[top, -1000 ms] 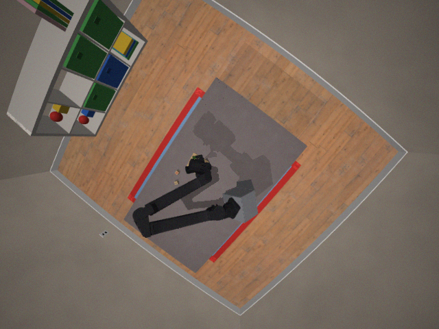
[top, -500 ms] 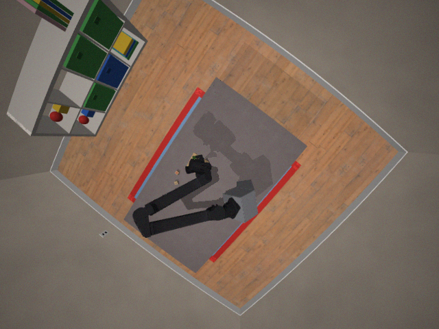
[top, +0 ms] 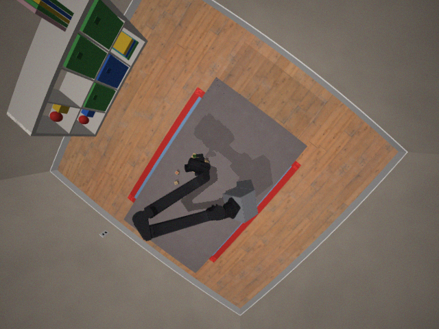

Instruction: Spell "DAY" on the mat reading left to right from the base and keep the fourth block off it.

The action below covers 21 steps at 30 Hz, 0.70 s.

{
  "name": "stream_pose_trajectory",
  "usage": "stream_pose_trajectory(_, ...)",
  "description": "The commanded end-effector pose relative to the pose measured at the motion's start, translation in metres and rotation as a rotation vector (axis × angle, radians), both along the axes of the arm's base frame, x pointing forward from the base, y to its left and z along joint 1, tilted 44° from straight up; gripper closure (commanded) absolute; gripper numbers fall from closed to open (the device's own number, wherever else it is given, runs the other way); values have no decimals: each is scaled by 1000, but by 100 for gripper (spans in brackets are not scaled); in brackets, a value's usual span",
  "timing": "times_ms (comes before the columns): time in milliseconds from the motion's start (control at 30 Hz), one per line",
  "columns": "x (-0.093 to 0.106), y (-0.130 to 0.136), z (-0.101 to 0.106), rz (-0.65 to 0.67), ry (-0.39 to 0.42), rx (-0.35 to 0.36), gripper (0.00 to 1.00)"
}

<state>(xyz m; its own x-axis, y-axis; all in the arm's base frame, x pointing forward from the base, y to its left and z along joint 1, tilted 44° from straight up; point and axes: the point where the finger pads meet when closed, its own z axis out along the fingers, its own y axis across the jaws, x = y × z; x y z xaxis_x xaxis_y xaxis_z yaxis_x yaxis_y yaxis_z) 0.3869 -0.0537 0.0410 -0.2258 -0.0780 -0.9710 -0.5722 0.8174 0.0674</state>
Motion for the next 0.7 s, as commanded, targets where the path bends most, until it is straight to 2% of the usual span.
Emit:
stream_pose_trajectory(0, 15, 0, 11, 7, 42, -35, 0)
stream_pose_trajectory(100, 19, -1, 11, -5, 78, -41, 0)
stream_pose_trajectory(167, 23, -3, 11, -27, 158, -58, 0)
stream_pose_trajectory(233, 23, -3, 11, -27, 158, -58, 0)
stream_pose_trajectory(333, 24, -3, 13, -44, 245, -81, 0)
stream_pose_trajectory(367, 23, -3, 15, -50, 288, -95, 0)
stream_pose_trajectory(467, 21, -2, 17, -54, 330, -109, 0)
stream_pose_trajectory(533, 15, 0, 21, -58, 406, -137, 0)
stream_pose_trajectory(567, 15, 0, 21, -58, 406, -137, 0)
stream_pose_trajectory(667, 5, 3, 27, -57, 491, -171, 0)
